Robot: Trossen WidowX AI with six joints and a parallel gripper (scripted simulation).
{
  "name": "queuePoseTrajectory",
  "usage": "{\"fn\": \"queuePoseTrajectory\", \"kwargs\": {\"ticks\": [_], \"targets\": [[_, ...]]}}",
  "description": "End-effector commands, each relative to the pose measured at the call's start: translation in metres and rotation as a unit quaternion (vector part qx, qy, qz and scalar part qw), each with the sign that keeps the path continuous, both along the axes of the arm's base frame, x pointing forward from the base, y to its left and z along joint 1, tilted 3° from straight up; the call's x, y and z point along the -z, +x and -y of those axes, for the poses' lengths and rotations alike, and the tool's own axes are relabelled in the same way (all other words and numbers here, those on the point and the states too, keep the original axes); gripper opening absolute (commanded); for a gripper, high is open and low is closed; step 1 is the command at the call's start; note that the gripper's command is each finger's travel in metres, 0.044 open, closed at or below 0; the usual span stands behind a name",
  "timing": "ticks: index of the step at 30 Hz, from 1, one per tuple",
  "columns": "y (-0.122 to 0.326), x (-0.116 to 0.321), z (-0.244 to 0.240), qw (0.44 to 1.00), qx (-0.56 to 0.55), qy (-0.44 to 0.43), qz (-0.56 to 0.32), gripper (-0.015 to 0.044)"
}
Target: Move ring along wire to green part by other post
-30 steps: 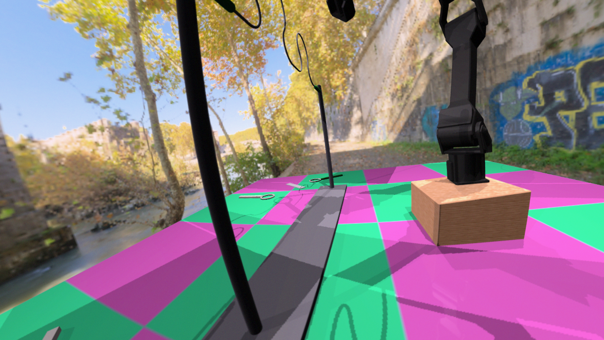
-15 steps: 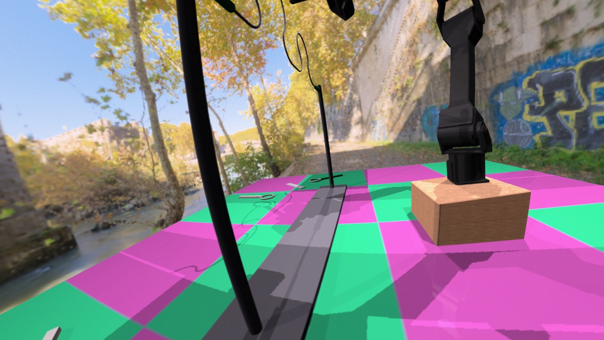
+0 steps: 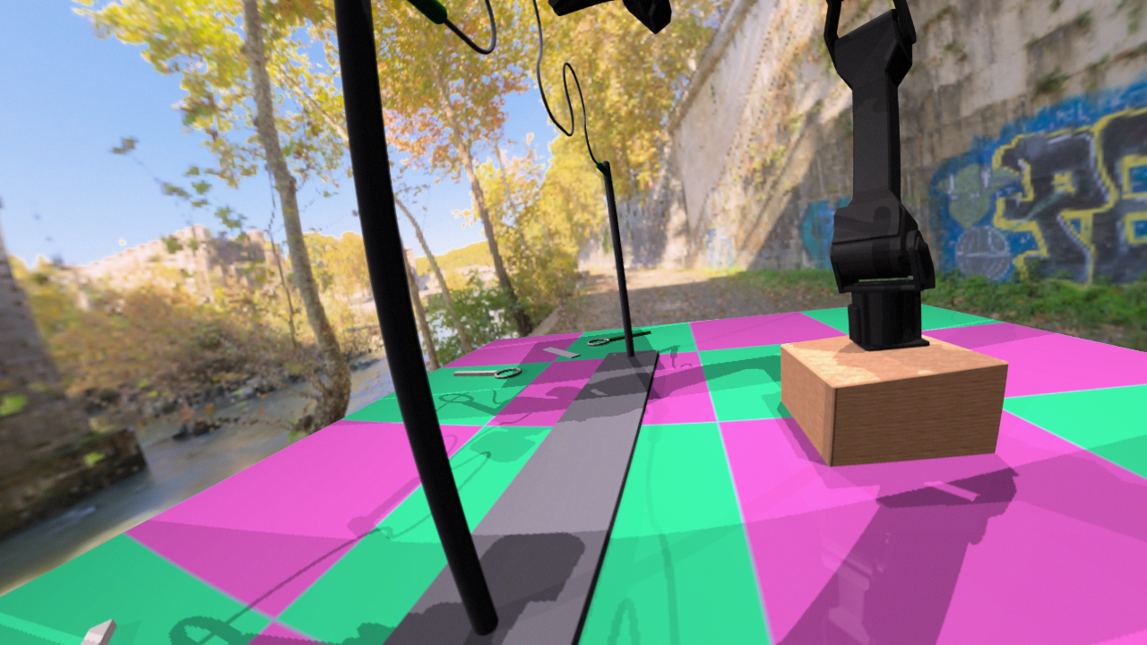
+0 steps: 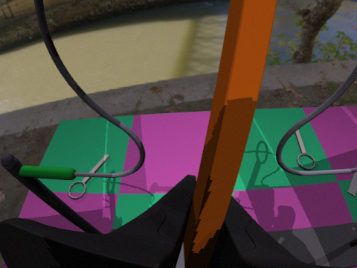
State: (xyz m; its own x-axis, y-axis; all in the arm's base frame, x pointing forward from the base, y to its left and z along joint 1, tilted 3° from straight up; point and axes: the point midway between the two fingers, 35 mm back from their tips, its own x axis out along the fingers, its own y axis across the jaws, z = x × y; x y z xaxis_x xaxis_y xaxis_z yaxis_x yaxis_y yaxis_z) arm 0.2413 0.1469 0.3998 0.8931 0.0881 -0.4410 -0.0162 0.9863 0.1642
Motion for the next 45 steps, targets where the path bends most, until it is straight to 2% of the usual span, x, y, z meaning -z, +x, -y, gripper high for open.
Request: {"fn": "queuePoseTrajectory", "kwargs": {"ticks": [1, 45], "targets": [[0.001, 0.0, 0.001, 1.0, 0.002, -0.028, 0.004, -0.015], [0.004, -0.002, 0.021, 0.955, 0.018, -0.295, 0.038, -0.015]]}}
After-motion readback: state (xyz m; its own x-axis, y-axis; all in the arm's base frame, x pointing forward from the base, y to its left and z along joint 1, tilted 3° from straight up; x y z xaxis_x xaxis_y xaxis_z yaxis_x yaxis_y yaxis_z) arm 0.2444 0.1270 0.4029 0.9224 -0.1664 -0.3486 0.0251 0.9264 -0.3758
